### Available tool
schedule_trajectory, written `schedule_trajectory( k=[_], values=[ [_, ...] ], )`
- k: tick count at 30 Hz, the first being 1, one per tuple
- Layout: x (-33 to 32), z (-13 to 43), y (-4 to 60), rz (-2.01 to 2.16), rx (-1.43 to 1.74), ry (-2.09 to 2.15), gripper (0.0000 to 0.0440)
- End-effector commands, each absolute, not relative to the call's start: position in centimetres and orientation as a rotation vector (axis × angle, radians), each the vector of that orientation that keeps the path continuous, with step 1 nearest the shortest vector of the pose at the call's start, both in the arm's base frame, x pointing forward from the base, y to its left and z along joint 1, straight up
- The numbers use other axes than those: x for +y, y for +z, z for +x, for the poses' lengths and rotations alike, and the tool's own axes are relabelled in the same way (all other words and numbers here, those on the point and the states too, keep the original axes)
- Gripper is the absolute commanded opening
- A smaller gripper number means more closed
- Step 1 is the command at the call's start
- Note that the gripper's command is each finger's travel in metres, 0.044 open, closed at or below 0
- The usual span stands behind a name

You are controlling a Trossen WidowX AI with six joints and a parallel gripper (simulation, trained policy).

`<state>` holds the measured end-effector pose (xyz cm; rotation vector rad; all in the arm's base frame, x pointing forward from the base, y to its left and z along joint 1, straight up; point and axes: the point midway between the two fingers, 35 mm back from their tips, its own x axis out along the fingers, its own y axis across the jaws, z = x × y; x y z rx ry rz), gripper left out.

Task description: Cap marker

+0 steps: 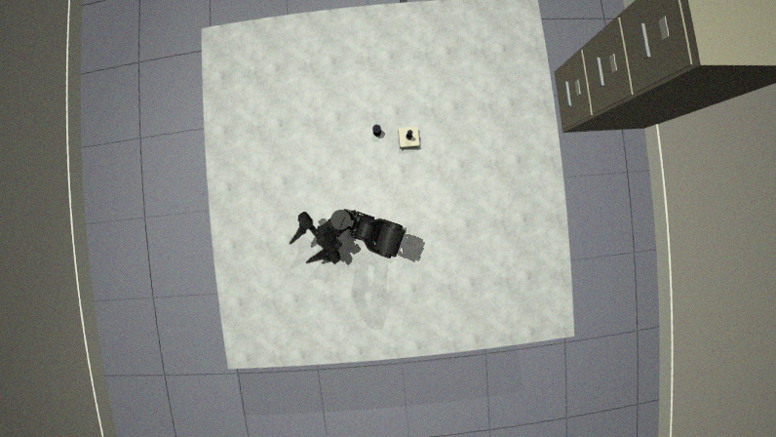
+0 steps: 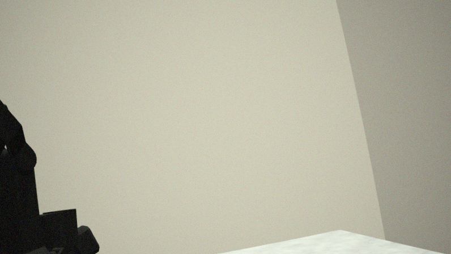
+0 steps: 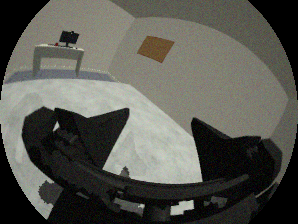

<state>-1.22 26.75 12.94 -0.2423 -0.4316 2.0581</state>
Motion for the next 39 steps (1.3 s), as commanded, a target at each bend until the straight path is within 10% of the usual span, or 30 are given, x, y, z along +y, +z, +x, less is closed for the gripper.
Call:
schedule_trajectory(
  k=[1,8,39],
  values=[
    [26.8,-1.1,12.8,-0.245,-0.421,2.055,0.0375],
    [27.4,0.4,11.9,-0.277,-0.349,2.020,0.0235],
    [28.9,7.7,9.8,-0.356,-0.024,1.875,0.0323]
  ],
)
